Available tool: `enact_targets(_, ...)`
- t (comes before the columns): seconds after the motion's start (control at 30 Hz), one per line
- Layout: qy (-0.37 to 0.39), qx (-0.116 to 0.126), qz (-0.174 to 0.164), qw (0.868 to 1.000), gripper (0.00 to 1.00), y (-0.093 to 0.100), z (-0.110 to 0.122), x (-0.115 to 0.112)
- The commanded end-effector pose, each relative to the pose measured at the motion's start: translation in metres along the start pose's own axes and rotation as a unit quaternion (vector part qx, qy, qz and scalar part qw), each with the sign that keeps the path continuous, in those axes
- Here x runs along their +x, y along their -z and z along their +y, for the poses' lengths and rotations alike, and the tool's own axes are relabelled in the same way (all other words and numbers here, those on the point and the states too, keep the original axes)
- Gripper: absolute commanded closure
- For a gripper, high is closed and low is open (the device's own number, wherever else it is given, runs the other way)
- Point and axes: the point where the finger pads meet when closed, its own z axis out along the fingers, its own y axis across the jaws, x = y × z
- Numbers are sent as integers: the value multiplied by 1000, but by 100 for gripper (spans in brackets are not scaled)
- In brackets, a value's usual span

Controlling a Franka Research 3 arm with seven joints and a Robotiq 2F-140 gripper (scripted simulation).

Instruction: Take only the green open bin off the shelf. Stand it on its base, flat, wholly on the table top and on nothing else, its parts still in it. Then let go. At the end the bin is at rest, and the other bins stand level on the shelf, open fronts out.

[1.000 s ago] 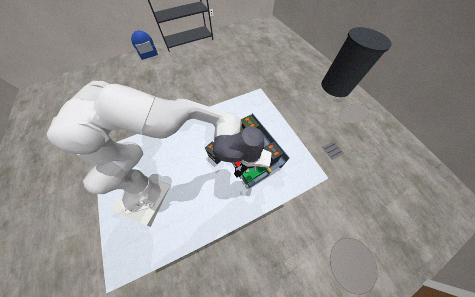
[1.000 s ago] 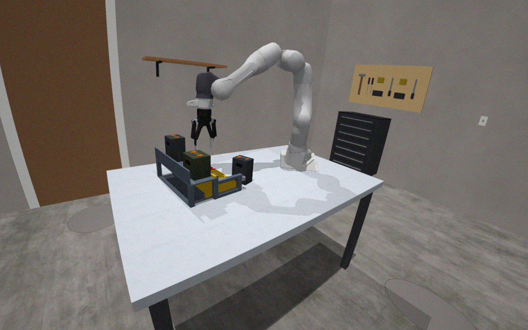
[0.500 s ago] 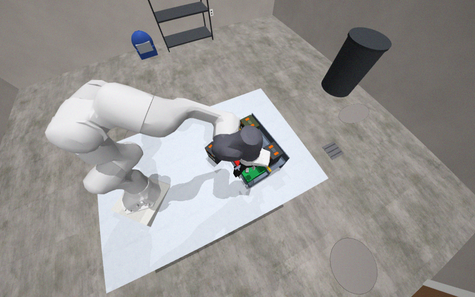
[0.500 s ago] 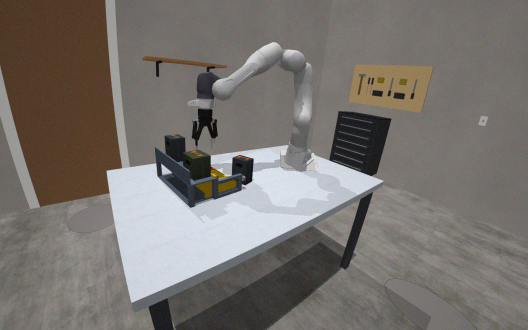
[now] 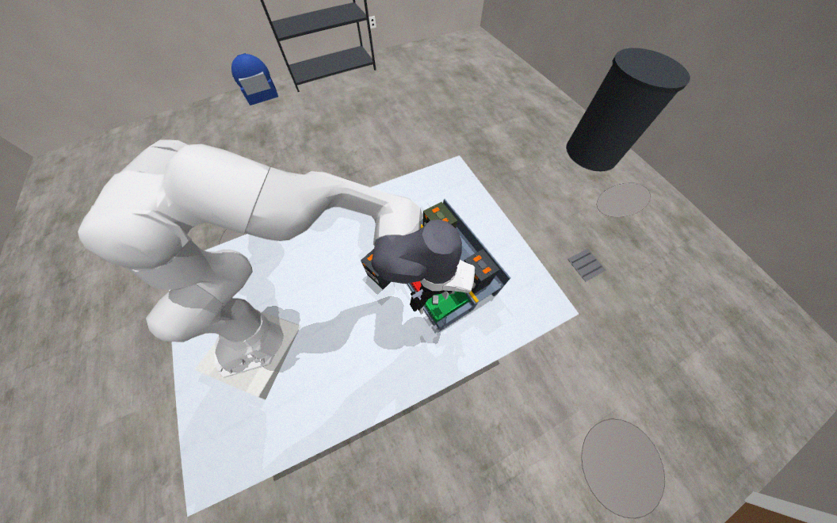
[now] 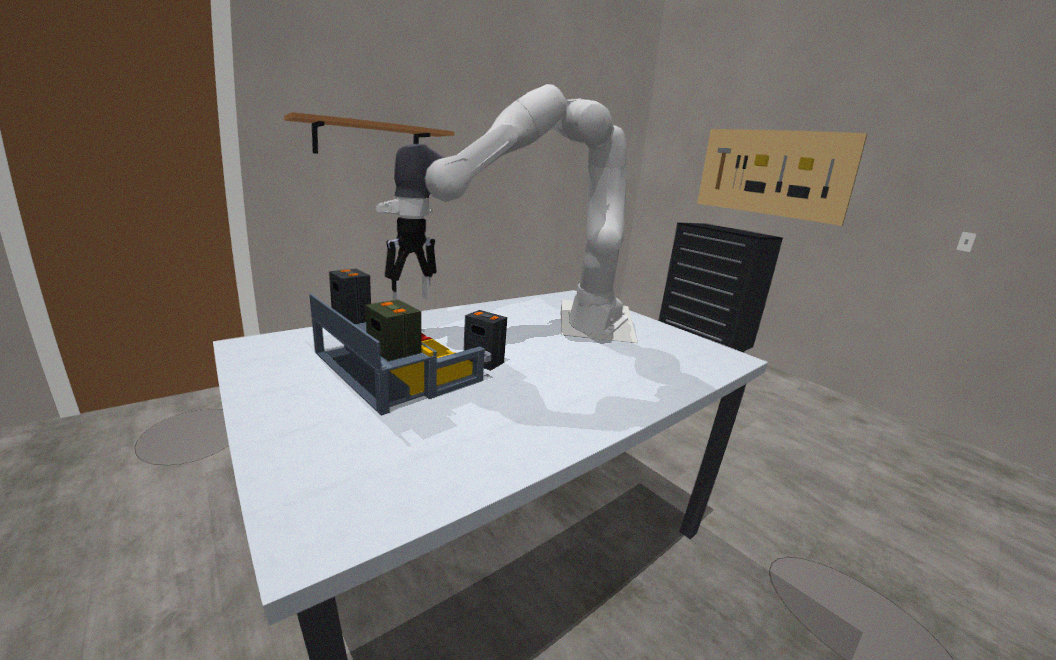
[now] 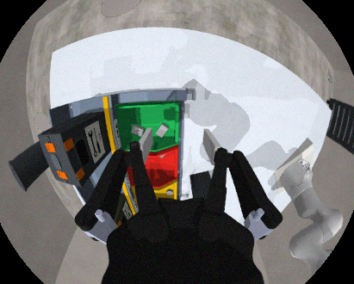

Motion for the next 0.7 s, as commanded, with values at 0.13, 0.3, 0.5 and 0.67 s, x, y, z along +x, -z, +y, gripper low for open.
enact_targets(0.13, 1, 2, -1, 1000, 43, 0, -2, -3)
enact_targets(0.3, 1, 0, 0, 1000, 43, 0, 0, -2)
enact_targets(0.5, 1, 2, -1, 1000, 43, 0, -1, -5)
enact_targets(0.67, 1, 2, -1, 1000, 43, 0, -1, -5)
